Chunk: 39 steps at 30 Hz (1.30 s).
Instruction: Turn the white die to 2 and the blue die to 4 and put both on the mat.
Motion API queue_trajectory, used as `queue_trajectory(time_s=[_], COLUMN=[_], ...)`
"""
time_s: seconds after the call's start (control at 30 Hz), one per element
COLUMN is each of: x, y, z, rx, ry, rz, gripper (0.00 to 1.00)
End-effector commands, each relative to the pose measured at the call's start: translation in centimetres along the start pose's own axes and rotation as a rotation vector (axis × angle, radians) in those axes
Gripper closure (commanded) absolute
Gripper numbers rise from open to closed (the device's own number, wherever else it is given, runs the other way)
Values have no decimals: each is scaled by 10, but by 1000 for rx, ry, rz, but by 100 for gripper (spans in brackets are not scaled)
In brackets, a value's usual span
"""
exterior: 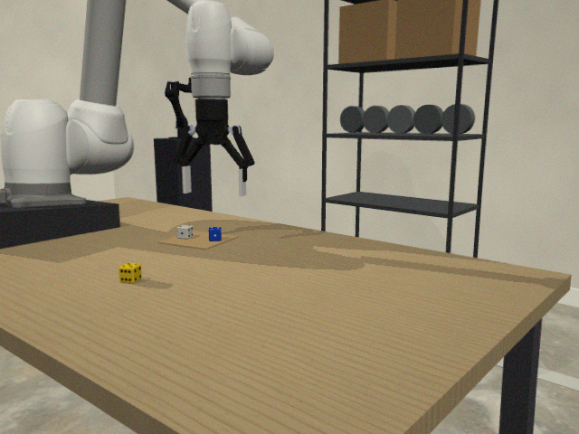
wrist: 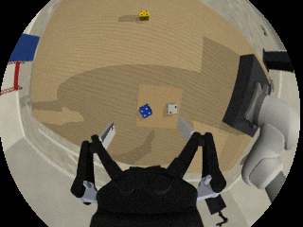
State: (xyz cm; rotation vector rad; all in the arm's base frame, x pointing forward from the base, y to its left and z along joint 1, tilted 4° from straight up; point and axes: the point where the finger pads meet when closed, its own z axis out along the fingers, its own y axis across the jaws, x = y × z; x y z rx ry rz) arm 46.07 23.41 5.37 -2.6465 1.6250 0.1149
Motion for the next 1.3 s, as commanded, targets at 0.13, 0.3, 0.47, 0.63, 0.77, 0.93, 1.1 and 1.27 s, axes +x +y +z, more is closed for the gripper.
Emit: queue_trajectory(time_s=[0.13,0.3,0.47,0.63,0.77,0.93,1.1,1.27], x=[3,3,3,3,3,3,3,3], y=[-1,-1,-1,-1,-1,-1,-1,-1], z=[-4,-11,-28,-50,-58,-70,-73,-73], rx=[3,3,3,3,3,3,3,3], ry=[5,5,5,5,5,5,5,5], rz=[2,2,2,2,2,2,2,2], gripper=[0,0,0,0,0,0,0,0])
